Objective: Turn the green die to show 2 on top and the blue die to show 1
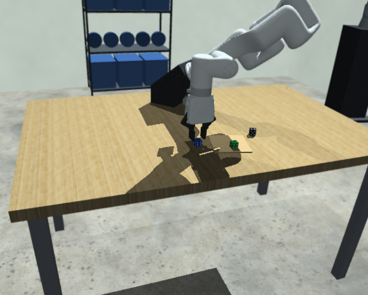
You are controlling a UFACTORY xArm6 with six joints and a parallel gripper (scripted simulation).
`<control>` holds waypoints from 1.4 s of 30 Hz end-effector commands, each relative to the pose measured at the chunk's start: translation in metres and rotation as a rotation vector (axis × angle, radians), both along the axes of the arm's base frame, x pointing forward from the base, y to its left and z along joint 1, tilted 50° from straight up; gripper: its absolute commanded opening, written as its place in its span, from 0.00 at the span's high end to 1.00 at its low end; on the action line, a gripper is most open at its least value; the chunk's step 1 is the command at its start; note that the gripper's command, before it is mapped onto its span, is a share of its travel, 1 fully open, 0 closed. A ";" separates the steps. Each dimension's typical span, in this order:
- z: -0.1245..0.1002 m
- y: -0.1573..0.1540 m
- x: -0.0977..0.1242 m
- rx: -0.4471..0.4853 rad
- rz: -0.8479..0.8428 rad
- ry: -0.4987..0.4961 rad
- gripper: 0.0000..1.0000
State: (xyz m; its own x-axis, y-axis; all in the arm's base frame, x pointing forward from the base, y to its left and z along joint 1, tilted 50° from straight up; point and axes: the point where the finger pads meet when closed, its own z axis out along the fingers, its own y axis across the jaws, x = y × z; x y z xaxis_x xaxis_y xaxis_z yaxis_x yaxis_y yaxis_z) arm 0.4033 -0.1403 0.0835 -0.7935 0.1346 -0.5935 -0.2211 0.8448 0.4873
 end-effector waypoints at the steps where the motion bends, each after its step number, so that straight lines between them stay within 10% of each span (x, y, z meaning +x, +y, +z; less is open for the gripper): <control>1: -0.001 0.000 0.002 -0.002 -0.001 -0.001 0.58; 42: -0.015 0.011 0.014 -0.002 -0.001 -0.001 0.58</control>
State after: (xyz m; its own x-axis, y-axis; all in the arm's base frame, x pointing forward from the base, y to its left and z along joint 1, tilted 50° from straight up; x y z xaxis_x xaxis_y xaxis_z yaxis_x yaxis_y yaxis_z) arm 0.4168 -0.1280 0.0683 -0.7935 0.1346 -0.5935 -0.2212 0.8448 0.4872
